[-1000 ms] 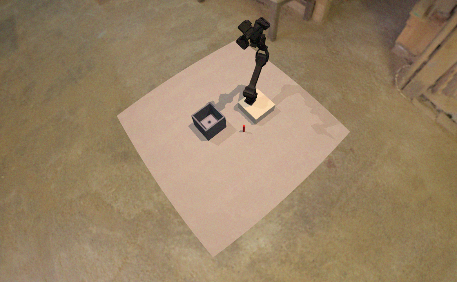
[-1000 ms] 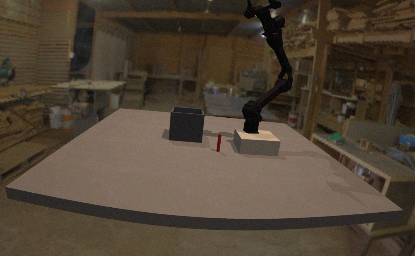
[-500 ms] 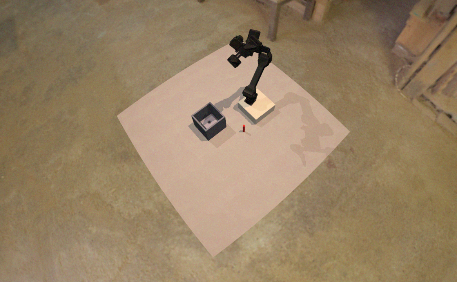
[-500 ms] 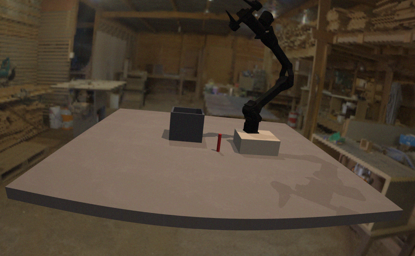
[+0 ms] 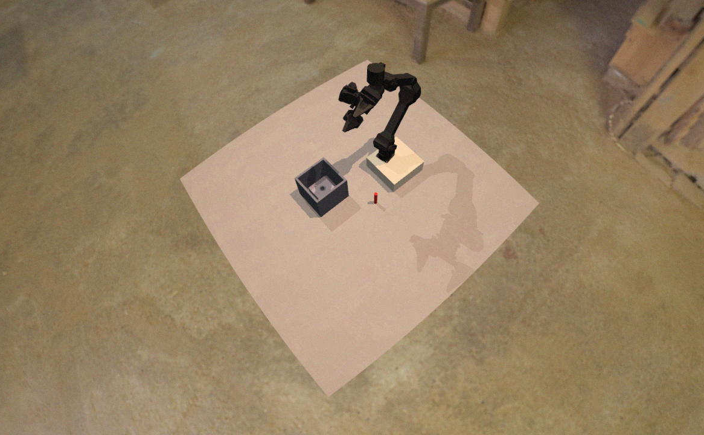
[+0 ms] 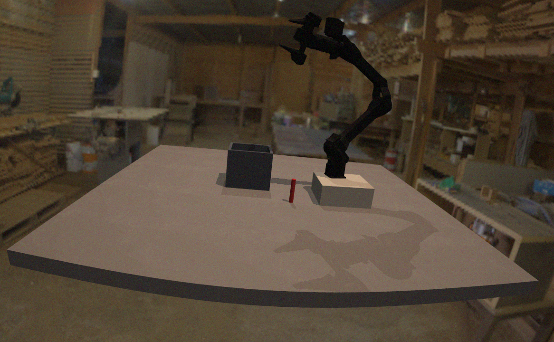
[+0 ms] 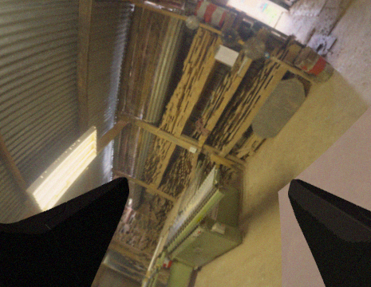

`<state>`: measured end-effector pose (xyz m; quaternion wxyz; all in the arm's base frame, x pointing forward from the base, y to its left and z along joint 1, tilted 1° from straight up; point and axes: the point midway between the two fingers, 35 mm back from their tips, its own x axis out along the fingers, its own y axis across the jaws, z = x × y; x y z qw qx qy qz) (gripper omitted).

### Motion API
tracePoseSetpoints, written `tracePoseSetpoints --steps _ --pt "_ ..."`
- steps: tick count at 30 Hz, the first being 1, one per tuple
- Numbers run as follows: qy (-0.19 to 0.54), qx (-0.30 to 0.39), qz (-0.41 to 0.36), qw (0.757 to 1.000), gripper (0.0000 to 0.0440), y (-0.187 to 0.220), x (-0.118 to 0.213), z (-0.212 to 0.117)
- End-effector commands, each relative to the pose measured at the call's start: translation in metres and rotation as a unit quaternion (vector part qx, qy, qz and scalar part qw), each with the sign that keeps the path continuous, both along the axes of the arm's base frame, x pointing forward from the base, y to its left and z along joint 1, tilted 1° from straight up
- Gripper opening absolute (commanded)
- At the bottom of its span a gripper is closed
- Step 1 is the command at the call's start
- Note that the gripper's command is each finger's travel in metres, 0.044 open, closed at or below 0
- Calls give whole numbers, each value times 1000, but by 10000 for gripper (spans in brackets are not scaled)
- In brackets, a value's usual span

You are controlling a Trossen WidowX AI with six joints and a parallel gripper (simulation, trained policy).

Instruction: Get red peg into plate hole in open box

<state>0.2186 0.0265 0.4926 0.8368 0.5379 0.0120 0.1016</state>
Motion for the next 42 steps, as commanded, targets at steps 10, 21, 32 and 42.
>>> tracePoseSetpoints --steps 10,21,32,42 --pt "195 57 2 979 440 -1 34 -91" --pt "354 114 2 928 440 8 44 -162" --pt "488 154 9 859 440 34 44 -218" --pt "593 174 -6 786 440 58 32 -261"
